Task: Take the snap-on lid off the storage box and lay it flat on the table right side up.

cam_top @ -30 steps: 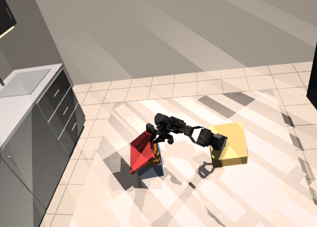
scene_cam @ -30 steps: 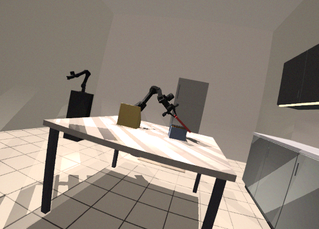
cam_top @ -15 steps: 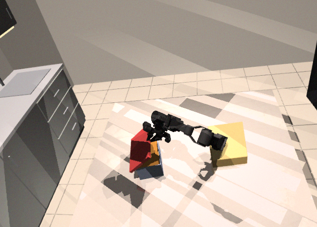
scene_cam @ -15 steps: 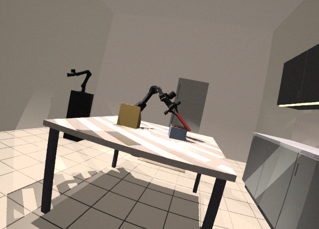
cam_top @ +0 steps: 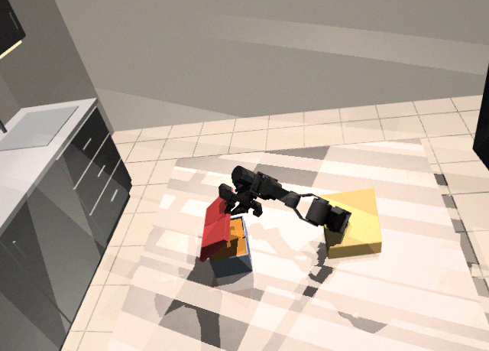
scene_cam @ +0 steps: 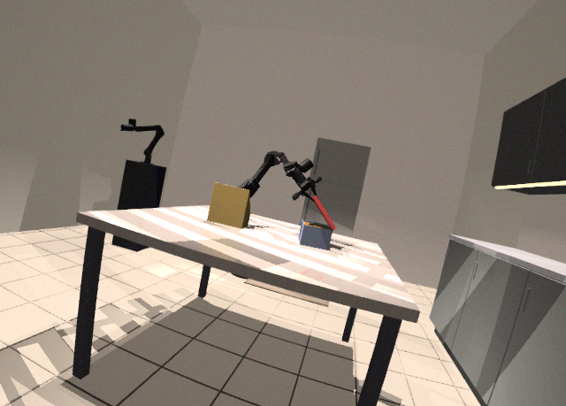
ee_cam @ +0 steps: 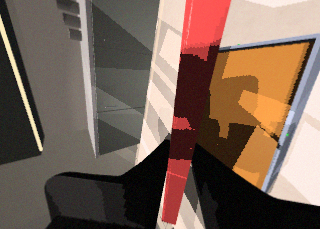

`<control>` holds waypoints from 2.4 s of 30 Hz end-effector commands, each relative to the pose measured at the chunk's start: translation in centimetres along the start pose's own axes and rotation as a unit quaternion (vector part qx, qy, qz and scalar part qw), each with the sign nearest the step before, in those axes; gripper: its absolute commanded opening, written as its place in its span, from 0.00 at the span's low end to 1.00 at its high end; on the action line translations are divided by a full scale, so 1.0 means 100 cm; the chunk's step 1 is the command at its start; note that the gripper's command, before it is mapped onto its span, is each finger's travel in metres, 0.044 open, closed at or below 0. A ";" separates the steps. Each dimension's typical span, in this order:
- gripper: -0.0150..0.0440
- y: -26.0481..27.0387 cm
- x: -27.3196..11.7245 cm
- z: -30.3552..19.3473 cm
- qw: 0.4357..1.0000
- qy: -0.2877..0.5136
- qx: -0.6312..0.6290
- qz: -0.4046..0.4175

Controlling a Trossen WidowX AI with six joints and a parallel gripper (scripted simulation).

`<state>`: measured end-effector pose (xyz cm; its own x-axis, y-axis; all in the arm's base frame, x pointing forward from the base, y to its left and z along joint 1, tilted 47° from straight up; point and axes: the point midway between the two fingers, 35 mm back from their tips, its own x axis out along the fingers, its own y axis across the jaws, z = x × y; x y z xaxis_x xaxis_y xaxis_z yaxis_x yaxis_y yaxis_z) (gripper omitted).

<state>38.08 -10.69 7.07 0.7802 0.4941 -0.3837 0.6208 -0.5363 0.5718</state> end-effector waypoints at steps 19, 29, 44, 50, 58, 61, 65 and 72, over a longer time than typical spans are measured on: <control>0.25 0.008 -0.009 -0.015 1.000 0.001 -0.009 0.006; 0.25 0.007 -0.010 -0.034 1.000 0.002 -0.008 0.006; 0.25 0.004 -0.012 -0.064 1.000 0.002 -0.008 0.006; 0.25 0.004 -0.013 -0.076 1.000 0.002 -0.007 0.006; 0.25 0.002 -0.014 -0.092 1.000 0.002 -0.007 0.006; 0.25 0.002 -0.014 -0.098 1.000 0.002 -0.007 0.006; 0.25 0.001 -0.015 -0.106 1.000 0.002 -0.007 0.006; 0.25 0.001 -0.016 -0.120 1.000 0.002 -0.007 0.006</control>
<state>36.31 -4.07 16.17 0.7952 0.4767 -0.3746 0.6004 -0.5330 0.5962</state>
